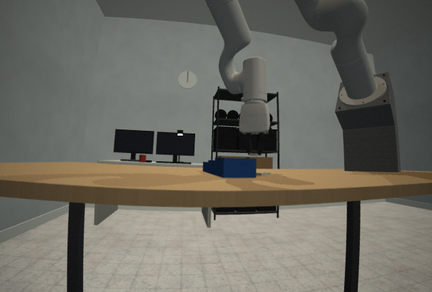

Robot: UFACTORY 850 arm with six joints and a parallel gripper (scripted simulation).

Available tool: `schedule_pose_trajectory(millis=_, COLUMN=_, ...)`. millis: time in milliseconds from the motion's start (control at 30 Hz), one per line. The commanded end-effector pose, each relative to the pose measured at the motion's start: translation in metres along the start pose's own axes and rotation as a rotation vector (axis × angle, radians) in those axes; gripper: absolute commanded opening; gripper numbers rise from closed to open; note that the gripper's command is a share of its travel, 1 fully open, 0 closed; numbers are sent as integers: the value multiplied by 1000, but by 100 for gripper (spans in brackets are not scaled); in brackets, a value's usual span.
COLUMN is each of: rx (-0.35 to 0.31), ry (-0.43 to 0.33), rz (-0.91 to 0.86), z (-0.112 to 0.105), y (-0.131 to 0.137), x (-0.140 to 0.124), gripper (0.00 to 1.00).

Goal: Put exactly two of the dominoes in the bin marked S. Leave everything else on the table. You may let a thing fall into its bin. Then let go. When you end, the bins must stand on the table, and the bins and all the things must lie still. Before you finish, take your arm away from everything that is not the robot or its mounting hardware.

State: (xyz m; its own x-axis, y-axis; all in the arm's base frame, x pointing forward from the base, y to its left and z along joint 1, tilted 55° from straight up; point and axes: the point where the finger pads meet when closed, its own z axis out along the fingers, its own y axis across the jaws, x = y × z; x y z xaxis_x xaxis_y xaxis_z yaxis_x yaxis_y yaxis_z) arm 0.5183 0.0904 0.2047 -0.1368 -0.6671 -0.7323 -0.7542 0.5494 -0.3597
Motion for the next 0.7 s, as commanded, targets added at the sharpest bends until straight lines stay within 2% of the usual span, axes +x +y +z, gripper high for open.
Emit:
schedule_pose_trajectory(millis=0, rx=0, ry=0, rz=0, z=-2, y=0, x=0, gripper=0)
schedule_pose_trajectory(millis=333, rx=0, ry=0, rz=0, z=-2, y=0, x=0, gripper=0)
schedule_pose_trajectory(millis=500, rx=0, ry=0, rz=0, z=-8, y=0, x=0, gripper=0)
schedule_pose_trajectory(millis=667, rx=0, ry=0, rz=0, z=-8, y=-2, x=-30, gripper=0)
